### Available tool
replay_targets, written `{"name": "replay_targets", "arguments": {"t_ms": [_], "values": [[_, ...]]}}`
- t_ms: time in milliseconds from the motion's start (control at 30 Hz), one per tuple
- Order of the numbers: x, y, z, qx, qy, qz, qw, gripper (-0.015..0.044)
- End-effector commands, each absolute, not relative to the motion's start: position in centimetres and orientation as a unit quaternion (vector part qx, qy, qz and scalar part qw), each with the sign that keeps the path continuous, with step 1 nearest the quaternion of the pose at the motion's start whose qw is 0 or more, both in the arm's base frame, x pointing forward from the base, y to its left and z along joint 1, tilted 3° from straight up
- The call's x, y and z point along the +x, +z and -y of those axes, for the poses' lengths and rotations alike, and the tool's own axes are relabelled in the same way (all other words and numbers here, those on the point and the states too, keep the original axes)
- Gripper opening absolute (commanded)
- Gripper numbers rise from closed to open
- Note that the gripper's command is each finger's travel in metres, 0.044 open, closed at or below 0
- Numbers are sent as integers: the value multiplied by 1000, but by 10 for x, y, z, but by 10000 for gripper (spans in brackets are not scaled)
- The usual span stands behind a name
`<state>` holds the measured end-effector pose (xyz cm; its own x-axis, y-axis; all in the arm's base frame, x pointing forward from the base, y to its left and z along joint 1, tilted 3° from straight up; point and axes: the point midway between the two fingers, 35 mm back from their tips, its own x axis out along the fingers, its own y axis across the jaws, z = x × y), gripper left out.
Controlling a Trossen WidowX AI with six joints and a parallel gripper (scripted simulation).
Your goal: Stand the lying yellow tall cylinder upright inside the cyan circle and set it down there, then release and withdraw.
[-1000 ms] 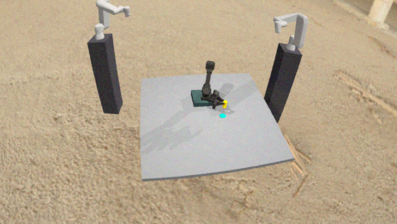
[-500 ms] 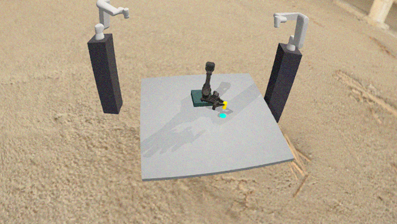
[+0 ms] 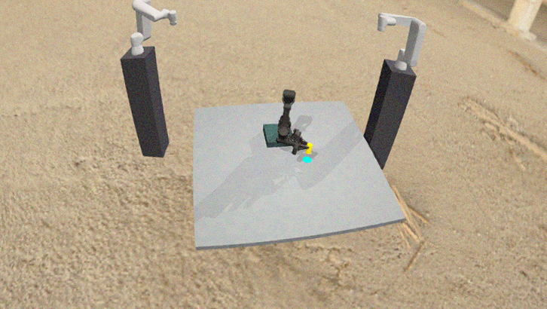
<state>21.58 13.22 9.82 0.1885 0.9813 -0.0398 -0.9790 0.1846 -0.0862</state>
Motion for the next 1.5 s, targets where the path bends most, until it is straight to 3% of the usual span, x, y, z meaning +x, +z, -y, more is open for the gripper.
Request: {"name": "replay_targets", "arguments": {"t_ms": [0,1467], "values": [[216,92,-133,-50,636,14,770,105],[204,28,-139,-85,642,28,761,105]]}}
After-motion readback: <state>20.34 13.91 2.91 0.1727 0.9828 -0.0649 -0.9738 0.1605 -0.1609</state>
